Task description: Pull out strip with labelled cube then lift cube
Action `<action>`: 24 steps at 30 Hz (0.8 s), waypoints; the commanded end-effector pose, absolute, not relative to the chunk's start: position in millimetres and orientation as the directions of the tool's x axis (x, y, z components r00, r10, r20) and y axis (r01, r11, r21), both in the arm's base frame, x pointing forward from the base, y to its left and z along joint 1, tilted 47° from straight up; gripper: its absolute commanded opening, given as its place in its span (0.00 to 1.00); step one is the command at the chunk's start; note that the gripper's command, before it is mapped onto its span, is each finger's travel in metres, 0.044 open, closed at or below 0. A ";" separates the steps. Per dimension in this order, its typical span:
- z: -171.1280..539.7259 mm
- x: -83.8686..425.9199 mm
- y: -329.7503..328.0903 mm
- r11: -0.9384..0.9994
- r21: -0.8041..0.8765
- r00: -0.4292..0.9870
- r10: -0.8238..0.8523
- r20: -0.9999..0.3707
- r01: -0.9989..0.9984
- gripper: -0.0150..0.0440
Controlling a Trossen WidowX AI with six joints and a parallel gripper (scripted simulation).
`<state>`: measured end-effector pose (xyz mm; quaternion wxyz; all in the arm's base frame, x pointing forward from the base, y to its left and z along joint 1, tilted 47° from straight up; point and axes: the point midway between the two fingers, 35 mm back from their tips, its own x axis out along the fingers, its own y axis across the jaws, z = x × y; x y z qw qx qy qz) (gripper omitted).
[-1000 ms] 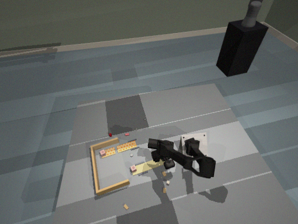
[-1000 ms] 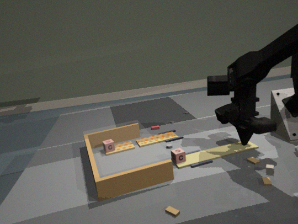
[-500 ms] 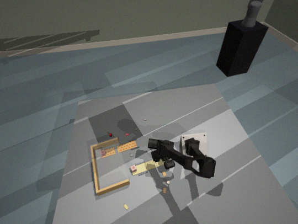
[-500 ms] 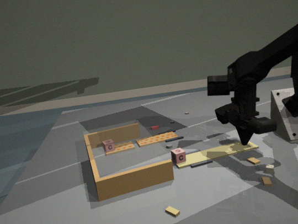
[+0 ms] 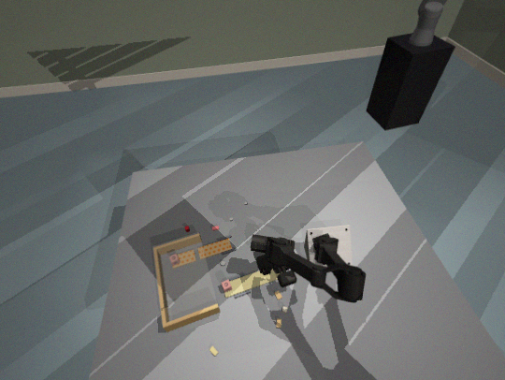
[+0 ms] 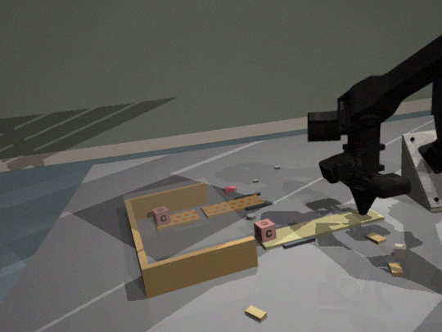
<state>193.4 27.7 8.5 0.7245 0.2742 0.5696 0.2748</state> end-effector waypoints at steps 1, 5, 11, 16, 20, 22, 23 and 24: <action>17.1 192.4 16.8 0.703 0.707 0.193 0.707 -0.680 -0.082 0.25; 35.9 187.3 -1.5 0.700 0.709 0.177 0.710 -0.682 -0.078 0.25; 37.1 203.3 -1.6 0.704 0.693 0.178 0.710 -0.682 -0.155 0.39; 41.3 219.0 -4.4 0.704 0.687 0.178 0.710 -0.681 -0.178 0.61; 45.2 232.3 -7.0 0.704 0.687 0.179 0.710 -0.681 -0.179 0.79; 47.1 238.9 -8.2 0.704 0.687 0.179 0.710 -0.681 -0.179 0.88; 48.1 242.2 -8.8 0.704 0.687 0.179 0.710 -0.681 -0.179 0.92; 49.0 245.5 -9.5 0.704 0.687 0.179 0.710 -0.681 -0.179 0.97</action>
